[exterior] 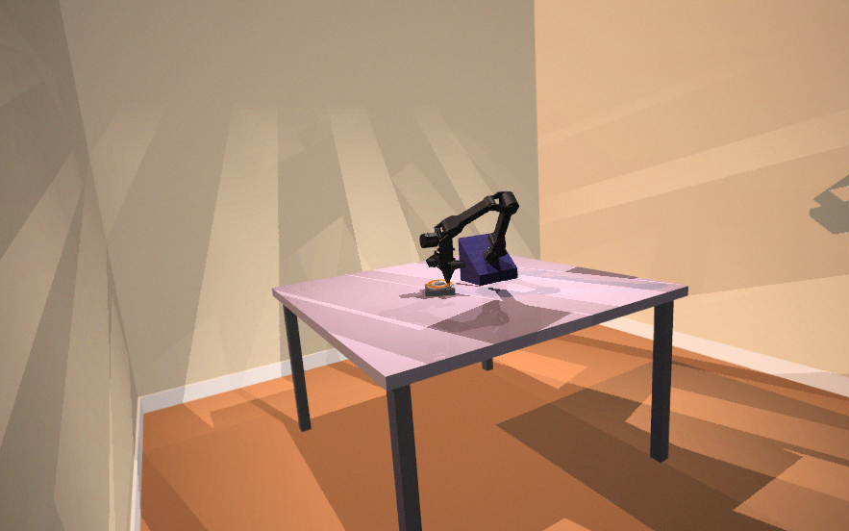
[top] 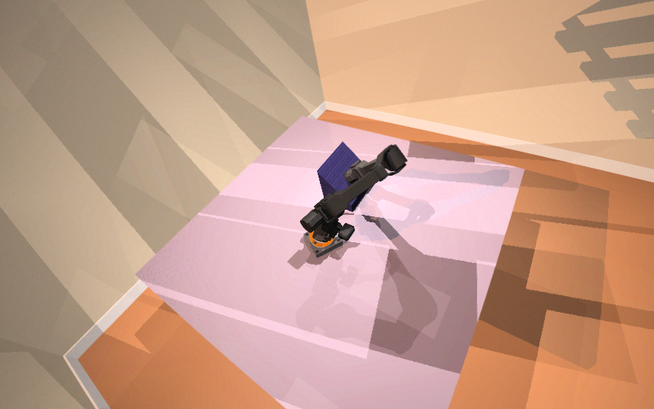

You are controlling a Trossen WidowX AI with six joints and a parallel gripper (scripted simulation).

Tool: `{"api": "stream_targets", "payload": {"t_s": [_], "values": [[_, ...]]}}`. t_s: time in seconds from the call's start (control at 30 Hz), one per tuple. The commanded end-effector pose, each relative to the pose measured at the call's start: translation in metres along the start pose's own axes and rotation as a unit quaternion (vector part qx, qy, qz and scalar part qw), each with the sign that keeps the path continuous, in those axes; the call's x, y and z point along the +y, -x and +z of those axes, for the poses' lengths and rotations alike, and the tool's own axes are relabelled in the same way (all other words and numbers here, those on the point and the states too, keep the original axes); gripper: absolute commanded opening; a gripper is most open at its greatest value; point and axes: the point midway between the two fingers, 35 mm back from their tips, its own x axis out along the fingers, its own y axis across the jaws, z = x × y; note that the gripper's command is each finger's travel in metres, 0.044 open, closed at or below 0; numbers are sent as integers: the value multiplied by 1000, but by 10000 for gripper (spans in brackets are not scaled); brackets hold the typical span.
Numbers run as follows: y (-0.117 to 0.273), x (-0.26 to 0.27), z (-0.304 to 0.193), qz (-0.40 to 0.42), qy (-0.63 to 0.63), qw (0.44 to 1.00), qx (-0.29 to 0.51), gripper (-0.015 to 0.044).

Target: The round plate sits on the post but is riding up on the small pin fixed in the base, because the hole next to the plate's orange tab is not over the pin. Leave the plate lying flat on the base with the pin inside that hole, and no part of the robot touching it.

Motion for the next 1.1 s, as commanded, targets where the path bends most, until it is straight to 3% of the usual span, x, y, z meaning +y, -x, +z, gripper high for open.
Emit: {"api": "stream_targets", "payload": {"t_s": [0.0,1.07], "values": [[-2,-3,-8,-3,-5,1000,8,0],[-2,-5,-13,-3,-6,1000,8,0]]}}
